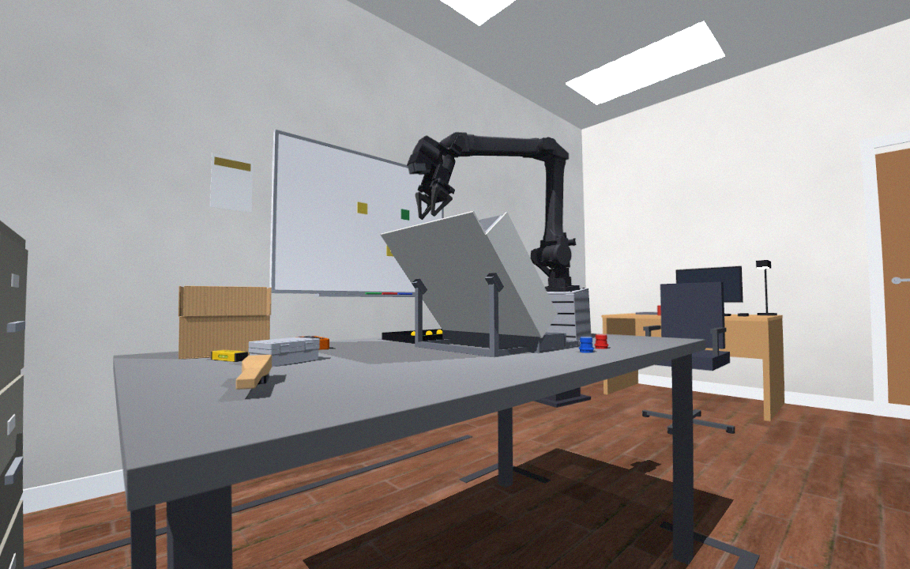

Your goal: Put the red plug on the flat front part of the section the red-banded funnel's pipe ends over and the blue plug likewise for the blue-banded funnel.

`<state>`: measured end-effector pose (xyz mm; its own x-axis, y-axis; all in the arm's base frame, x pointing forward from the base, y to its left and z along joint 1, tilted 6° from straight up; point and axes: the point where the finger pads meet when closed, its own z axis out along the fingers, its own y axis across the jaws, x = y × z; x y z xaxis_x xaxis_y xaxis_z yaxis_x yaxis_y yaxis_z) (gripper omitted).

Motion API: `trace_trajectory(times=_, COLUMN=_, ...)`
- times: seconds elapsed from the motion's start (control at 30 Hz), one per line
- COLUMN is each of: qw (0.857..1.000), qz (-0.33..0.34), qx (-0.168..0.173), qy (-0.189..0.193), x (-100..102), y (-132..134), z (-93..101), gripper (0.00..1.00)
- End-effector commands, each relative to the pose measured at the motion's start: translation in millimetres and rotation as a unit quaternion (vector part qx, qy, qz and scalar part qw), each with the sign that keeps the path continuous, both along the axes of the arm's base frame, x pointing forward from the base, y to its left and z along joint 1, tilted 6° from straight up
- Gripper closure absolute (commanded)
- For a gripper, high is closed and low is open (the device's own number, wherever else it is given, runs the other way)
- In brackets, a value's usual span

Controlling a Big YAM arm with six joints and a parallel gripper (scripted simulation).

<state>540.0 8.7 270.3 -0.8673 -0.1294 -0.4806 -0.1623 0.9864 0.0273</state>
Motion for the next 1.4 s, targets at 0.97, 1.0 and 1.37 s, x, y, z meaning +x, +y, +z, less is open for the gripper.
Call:
trace_trajectory(times=0.97, qw=0.999, qz=-0.001, qx=0.001, qy=-0.034, x=11, y=-1, z=40.6, gripper=0.41)
trace_trajectory(times=1.0, qw=0.999, qz=-0.001, qx=0.001, qy=-0.034, x=12, y=-1, z=41.4, gripper=0.41)
trace_trajectory(times=1.37, qw=0.999, qz=0.0, qx=0.002, qy=-0.033, x=14, y=-1, z=50.5, gripper=0.41)
